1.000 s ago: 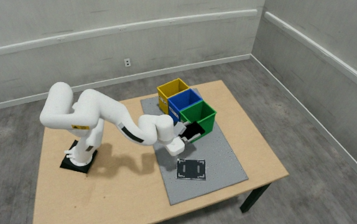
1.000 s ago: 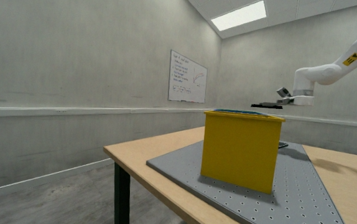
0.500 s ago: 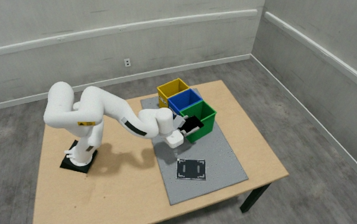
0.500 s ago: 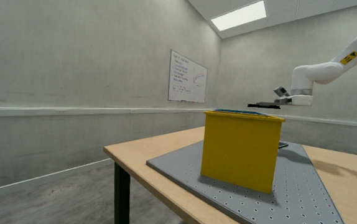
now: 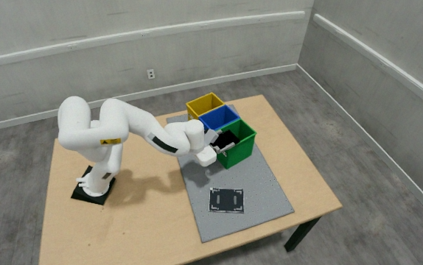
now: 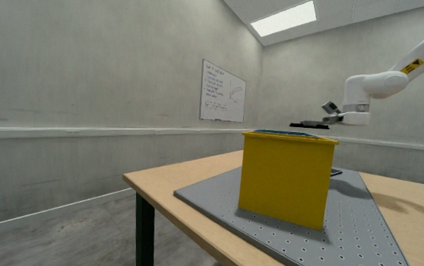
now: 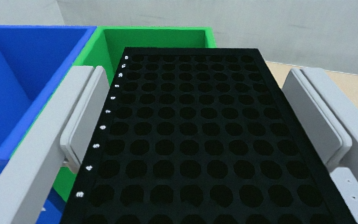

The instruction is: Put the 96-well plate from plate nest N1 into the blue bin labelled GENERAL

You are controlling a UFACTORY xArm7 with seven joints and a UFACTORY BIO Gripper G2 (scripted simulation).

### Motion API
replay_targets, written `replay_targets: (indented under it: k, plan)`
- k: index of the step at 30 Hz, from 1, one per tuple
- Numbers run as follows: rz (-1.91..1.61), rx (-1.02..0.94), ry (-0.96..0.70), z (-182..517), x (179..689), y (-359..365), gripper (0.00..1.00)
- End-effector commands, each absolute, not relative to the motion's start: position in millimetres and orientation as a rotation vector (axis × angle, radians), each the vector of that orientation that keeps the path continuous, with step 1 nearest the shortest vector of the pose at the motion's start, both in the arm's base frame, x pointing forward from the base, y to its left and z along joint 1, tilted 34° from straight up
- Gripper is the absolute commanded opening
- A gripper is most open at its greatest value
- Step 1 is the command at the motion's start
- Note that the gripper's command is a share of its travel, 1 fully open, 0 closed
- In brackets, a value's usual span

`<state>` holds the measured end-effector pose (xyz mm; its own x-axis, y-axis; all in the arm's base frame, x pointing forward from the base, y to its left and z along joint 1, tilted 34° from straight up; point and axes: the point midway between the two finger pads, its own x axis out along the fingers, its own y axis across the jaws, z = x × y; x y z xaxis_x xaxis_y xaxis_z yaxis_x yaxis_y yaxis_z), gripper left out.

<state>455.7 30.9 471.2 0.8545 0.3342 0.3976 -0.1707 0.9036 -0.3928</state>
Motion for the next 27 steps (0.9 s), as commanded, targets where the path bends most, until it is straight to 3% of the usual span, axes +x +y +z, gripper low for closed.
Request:
replay_targets:
  k: [1,27]
  plan:
    - [0.271,-0.357,-0.482,471,461,46,0.00]
    - [0.271,-0.356,-0.482,459,482,116,0.00]
